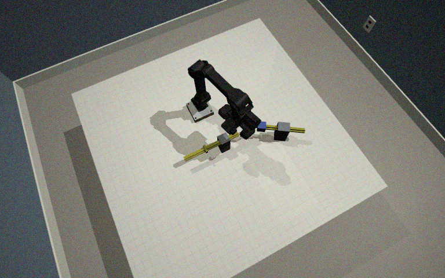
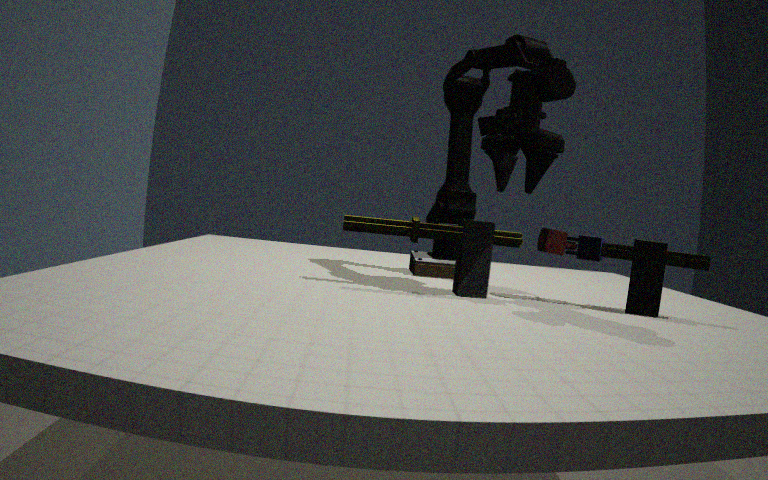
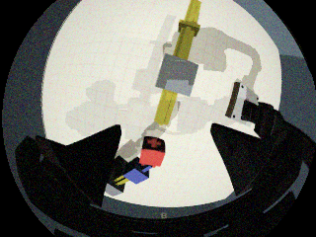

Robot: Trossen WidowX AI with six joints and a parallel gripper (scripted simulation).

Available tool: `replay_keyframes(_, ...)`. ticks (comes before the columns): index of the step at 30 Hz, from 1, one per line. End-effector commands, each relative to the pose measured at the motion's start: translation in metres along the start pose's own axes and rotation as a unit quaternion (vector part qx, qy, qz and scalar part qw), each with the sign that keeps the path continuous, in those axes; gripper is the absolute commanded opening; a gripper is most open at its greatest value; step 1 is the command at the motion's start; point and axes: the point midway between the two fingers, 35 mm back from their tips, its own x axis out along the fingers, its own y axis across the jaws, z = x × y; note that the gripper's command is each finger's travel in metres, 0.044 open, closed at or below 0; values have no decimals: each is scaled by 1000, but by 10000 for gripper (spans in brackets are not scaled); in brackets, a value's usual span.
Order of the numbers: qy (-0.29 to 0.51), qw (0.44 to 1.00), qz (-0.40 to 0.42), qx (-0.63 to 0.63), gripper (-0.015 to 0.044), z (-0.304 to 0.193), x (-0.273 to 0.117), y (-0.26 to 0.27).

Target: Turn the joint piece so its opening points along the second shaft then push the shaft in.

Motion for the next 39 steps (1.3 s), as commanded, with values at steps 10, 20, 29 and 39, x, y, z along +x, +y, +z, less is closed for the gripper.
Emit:
replay_keyframes(10,-10,993,-3,121,440,0,5,0)
replay_keyframes(20,-10,993,-3,121,440,-3,39,3)
replay_keyframes(29,-10,993,-3,121,440,-5,75,2)
replay_keyframes(39,-9,993,-3,120,440,-20,83,6)
